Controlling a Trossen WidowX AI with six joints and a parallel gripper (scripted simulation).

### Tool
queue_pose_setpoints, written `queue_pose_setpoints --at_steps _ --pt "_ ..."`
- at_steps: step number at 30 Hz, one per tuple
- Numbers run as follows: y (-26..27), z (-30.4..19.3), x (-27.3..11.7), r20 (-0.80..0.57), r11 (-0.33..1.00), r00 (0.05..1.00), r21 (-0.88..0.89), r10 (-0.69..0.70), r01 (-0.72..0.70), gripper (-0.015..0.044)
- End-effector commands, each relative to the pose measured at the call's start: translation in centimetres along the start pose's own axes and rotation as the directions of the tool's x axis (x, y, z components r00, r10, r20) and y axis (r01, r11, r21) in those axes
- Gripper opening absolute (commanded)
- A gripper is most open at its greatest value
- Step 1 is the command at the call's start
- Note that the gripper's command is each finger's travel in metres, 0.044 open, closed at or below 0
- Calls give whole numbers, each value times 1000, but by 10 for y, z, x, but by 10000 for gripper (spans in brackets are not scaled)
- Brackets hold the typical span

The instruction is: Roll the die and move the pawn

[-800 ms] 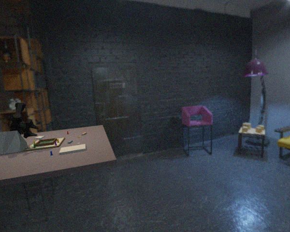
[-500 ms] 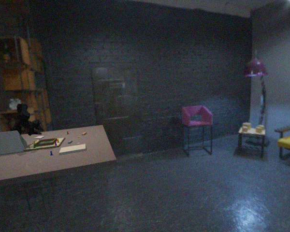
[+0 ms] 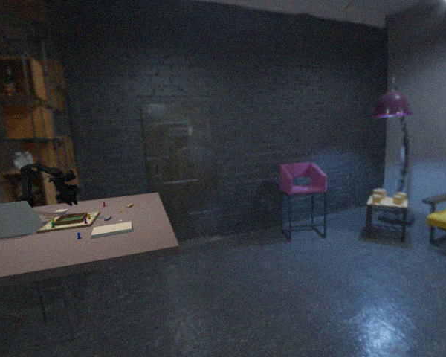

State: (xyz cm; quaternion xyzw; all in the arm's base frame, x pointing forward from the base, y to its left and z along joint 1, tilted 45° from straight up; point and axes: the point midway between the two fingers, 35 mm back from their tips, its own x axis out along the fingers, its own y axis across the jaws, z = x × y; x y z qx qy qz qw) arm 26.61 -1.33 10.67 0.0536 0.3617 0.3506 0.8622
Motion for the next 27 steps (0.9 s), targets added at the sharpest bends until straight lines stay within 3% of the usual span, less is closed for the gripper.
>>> queue_pose_setpoints --at_steps 1,8,27 --pt "67 23 4 -144 994 984 57 106 -98 275" --pt "151 22 -12 -311 979 930 115 194 -166 275" --pt "160 10 15 -315 979 928 117 197 -168 275"
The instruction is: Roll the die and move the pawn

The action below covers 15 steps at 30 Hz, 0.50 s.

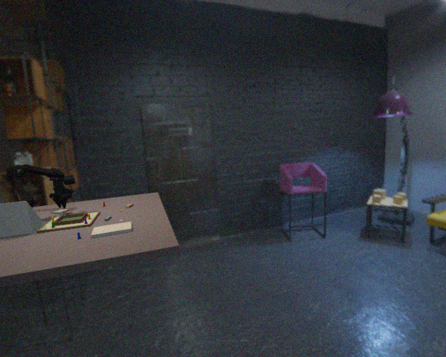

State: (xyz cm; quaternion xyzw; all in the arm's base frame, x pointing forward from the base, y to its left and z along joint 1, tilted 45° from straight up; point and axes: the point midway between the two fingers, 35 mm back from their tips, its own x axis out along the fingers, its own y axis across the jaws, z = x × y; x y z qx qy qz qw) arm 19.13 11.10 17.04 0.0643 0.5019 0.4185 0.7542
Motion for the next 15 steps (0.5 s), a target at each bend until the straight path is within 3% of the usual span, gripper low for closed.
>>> queue_pose_setpoints --at_steps 1,15 --pt "0 -4 11 -9 1000 1000 9 2 -1 275" --pt "0 -4 30 -10 1000 1000 9 1 -1 275"
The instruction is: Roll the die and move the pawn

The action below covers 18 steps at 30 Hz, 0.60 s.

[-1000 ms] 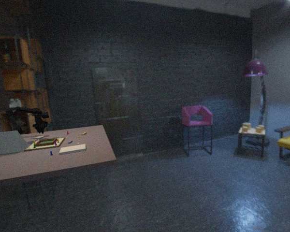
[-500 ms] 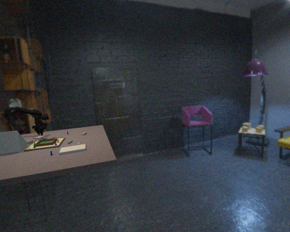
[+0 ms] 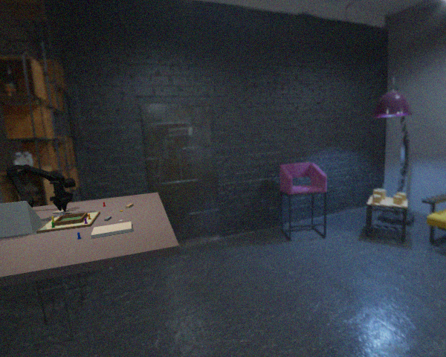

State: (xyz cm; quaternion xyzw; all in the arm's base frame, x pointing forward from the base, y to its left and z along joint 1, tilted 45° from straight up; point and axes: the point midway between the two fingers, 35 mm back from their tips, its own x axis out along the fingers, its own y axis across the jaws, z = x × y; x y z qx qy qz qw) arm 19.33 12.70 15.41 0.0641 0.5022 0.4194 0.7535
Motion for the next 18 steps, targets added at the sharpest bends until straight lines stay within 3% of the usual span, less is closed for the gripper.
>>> queue_pose_setpoints --at_steps 1,10,16,18 --pt "-1 -3 9 -8 1000 1000 10 -1 1 275" --pt "0 -4 20 -6 1000 1000 10 1 -1 275" --pt "0 -4 20 -6 1000 1000 10 1 -1 118" --pt "0 -4 20 -6 1000 1000 10 1 -1 104"
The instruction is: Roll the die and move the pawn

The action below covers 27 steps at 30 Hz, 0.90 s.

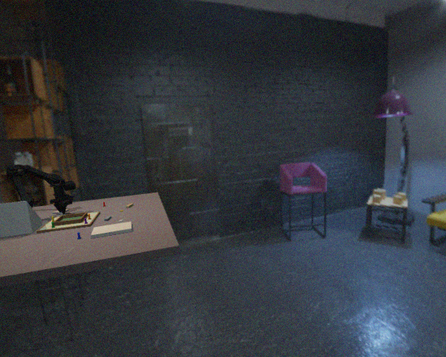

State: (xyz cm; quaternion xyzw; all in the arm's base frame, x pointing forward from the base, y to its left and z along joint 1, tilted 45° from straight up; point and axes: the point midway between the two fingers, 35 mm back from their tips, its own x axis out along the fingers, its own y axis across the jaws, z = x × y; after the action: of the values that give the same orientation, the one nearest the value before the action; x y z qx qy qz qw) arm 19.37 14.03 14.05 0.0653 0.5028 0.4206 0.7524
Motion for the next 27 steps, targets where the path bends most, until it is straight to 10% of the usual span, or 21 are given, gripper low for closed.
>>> queue_pose_setpoints --at_steps 1,8,27 --pt "-1 -2 2 -5 1000 1000 9 -3 3 97" --pt "-2 -1 -1 -6 1000 1000 11 -5 5 0" --pt "-9 9 -86 -9 996 999 80 -43 43 0"
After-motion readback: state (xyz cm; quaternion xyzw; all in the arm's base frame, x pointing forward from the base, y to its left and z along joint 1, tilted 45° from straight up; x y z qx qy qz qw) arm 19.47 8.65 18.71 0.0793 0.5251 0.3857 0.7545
